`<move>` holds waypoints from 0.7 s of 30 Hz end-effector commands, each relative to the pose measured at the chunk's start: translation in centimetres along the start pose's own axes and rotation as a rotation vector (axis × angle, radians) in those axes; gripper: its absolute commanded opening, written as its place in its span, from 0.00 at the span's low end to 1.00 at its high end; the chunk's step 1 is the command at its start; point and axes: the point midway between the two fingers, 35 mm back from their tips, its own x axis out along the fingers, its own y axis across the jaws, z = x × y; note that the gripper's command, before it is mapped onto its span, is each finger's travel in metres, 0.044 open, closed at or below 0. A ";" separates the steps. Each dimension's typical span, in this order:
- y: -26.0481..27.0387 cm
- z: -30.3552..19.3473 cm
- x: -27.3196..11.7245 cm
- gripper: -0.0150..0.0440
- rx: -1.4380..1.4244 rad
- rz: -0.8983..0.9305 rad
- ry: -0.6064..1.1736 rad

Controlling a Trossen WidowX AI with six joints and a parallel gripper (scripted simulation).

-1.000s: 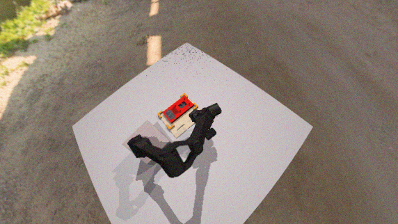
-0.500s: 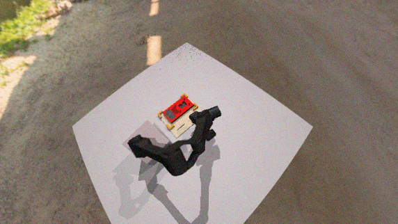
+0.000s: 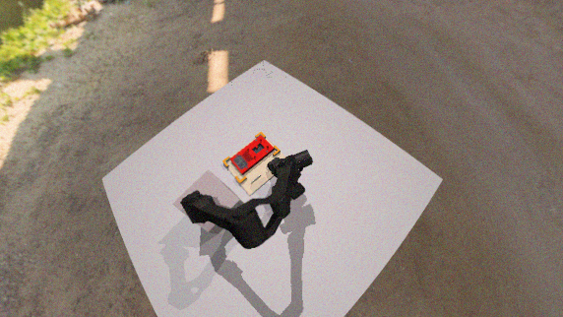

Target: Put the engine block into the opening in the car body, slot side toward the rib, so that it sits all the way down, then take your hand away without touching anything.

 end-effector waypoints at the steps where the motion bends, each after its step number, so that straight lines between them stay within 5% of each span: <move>1: 0.1 -0.1 0.0 0.45 -0.005 0.002 0.005; 6: 0.3 0.2 -1.4 0.25 -0.004 0.006 0.006; 21: 0.6 0.7 -6.1 0.25 -0.003 0.013 0.007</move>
